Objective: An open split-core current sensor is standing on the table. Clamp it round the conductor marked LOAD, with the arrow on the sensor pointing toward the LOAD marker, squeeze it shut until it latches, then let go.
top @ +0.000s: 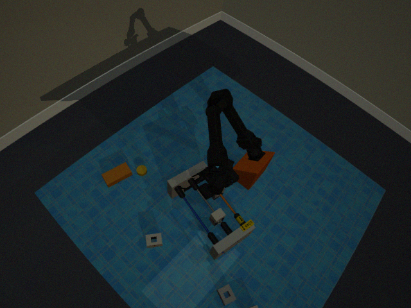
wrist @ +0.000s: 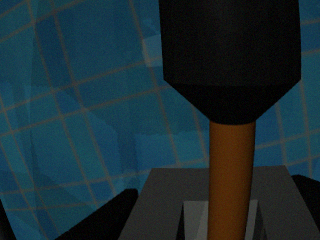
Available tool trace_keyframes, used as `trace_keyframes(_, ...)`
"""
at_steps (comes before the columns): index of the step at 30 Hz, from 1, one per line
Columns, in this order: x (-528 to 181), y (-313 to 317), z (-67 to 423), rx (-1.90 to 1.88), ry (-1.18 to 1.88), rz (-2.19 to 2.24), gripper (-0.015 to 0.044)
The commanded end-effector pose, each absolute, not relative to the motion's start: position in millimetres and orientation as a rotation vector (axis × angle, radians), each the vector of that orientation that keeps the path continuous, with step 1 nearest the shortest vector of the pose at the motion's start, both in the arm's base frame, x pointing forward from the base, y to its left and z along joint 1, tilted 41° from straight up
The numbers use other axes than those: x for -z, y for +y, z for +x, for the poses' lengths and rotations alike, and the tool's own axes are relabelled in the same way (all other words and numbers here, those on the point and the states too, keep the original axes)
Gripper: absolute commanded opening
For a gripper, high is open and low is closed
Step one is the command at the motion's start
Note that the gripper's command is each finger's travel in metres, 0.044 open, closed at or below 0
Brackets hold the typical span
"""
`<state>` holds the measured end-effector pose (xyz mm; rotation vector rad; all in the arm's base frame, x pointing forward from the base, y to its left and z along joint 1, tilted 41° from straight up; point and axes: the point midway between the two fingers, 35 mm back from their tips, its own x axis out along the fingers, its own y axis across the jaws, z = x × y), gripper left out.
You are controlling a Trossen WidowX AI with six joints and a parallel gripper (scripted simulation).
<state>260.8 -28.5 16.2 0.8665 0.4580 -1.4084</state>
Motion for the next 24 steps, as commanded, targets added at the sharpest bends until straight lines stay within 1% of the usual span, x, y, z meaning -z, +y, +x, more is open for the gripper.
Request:
trace_keyframes(1, -16.2, -28.5, 260.6, 1.409, 0.458, 0.867, 0.0276)
trace_keyframes(13, -16.2, -28.5, 260.6, 1.409, 0.458, 0.867, 0.0276)
trace_keyframes(19, -16.2, -28.5, 260.6, 1.409, 0.458, 0.867, 0.0434)
trace_keyframes(24, -16.2, -28.5, 260.6, 1.409, 0.458, 0.867, 0.044)
